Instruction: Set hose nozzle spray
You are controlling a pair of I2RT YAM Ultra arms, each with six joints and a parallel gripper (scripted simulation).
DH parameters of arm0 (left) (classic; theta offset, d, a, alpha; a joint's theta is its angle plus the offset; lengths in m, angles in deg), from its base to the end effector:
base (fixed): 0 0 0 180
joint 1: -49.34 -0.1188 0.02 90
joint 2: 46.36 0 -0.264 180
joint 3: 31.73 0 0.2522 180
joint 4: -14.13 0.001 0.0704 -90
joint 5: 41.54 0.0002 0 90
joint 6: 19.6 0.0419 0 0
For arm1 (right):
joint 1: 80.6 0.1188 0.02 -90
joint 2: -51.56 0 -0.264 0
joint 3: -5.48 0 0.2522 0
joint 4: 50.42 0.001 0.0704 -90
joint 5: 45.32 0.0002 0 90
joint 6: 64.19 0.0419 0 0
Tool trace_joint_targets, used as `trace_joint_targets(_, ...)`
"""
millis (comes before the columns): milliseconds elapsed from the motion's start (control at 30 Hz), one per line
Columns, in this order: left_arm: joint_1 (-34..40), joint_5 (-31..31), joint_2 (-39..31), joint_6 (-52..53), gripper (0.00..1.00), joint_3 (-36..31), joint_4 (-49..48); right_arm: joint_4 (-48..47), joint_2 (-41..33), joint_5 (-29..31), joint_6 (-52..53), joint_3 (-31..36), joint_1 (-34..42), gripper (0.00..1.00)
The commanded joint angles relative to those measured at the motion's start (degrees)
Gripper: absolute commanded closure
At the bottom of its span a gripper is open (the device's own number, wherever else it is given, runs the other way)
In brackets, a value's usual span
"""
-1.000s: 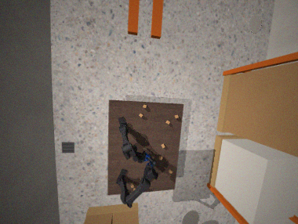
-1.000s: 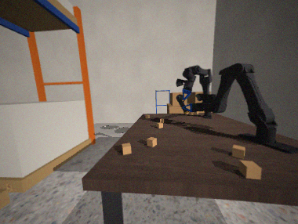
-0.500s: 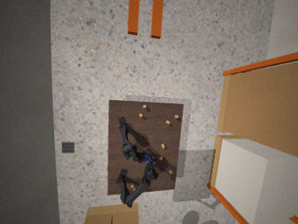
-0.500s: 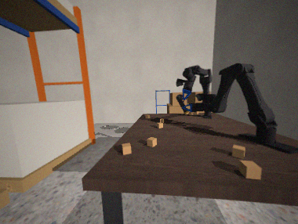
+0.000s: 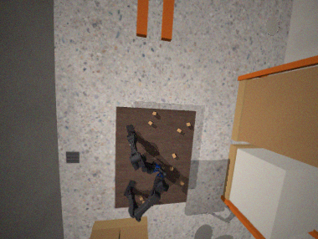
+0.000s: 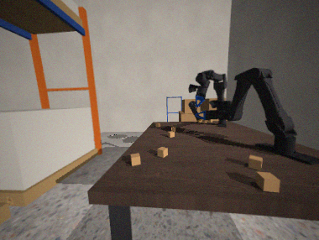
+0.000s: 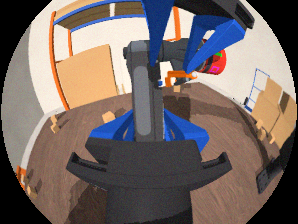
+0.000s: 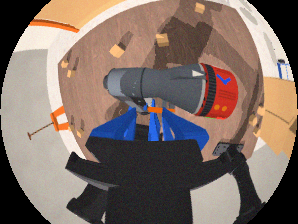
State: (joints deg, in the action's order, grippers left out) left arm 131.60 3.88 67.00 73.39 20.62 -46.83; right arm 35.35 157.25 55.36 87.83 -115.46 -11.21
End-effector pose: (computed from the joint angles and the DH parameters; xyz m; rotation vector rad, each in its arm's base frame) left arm 0.0769 -0.3399 0.1403 0.5534 1.4919 -0.4736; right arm 0.1372 0.3456 0.3340 -0.1358 2.8118 0.3321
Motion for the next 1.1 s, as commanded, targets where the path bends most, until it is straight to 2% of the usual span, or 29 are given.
trace_joint_targets(0, 0.57, 2.69, -2.62, -0.05, 0.64, 1.67, -4.73, -0.25, -2.26, -0.76, 0.40, -3.64, 1.23, 0.63)
trace_joint_targets(200, 0.34, 2.76, -2.53, -0.26, 0.64, 1.76, -4.71, 2.33, -2.41, 0.05, 0.73, -5.80, 1.36, 0.63)
trace_joint_targets(300, 0.33, 2.81, -2.47, -0.33, 0.64, 1.80, -4.66, 4.17, 0.10, 0.27, 0.93, -7.79, 1.74, 0.63)
trace_joint_targets(367, 0.33, 2.81, -2.46, -0.34, 0.64, 1.81, -4.65, 4.92, -1.79, 0.27, 1.03, -8.47, 1.72, 0.63)
trace_joint_targets(933, 0.33, 2.64, -2.44, -0.37, 0.64, 1.82, -4.64, 15.79, 1.13, 1.23, 2.22, -19.76, 2.89, 0.63)
trace_joint_targets(1067, 0.33, 2.64, -2.44, -0.37, 0.64, 1.82, -4.64, 16.50, 0.51, 1.41, 2.33, -20.46, 1.87, 0.63)
